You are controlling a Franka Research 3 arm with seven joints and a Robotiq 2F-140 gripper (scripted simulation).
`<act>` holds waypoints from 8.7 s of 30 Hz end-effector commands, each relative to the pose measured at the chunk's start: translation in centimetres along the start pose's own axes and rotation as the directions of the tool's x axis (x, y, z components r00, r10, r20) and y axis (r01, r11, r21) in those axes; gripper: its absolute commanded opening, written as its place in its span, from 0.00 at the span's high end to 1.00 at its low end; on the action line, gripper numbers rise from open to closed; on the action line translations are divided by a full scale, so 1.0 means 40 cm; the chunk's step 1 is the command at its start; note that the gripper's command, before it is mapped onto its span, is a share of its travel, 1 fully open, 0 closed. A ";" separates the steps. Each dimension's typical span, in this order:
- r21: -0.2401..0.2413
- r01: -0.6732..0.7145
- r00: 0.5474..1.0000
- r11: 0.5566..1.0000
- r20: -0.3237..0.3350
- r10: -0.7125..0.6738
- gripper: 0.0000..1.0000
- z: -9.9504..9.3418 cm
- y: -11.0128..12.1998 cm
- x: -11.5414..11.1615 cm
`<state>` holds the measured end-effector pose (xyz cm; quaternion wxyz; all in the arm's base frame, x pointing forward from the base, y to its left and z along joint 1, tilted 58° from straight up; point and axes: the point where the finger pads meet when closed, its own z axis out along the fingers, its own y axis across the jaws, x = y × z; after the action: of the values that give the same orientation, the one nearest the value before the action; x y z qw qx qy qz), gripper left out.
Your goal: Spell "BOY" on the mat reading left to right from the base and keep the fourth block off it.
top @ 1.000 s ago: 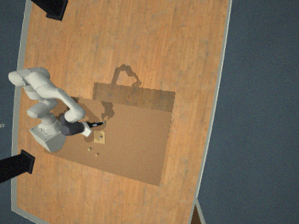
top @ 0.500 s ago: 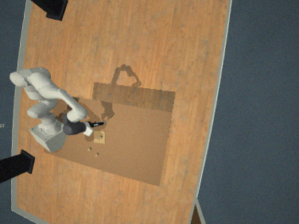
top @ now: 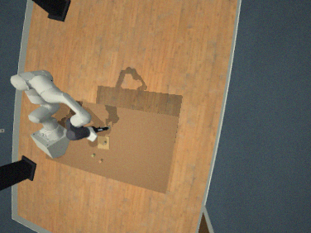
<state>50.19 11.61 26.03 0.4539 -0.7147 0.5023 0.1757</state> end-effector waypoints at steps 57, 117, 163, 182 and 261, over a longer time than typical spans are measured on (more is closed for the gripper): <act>0.000 0.002 1.000 1.000 0.000 -0.002 0.63 0.005 0.005 0.003; 0.000 0.002 1.000 1.000 0.000 -0.002 0.63 0.086 0.005 0.003; 0.000 0.002 1.000 1.000 0.000 -0.002 0.75 0.086 0.005 0.003; 0.000 0.002 1.000 1.000 0.000 -0.002 0.87 0.086 0.005 0.003; 0.000 -0.262 0.965 0.965 0.000 0.262 0.87 -0.175 0.249 0.506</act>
<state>48.39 -6.60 10.21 0.4160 -0.6279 0.6112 0.2430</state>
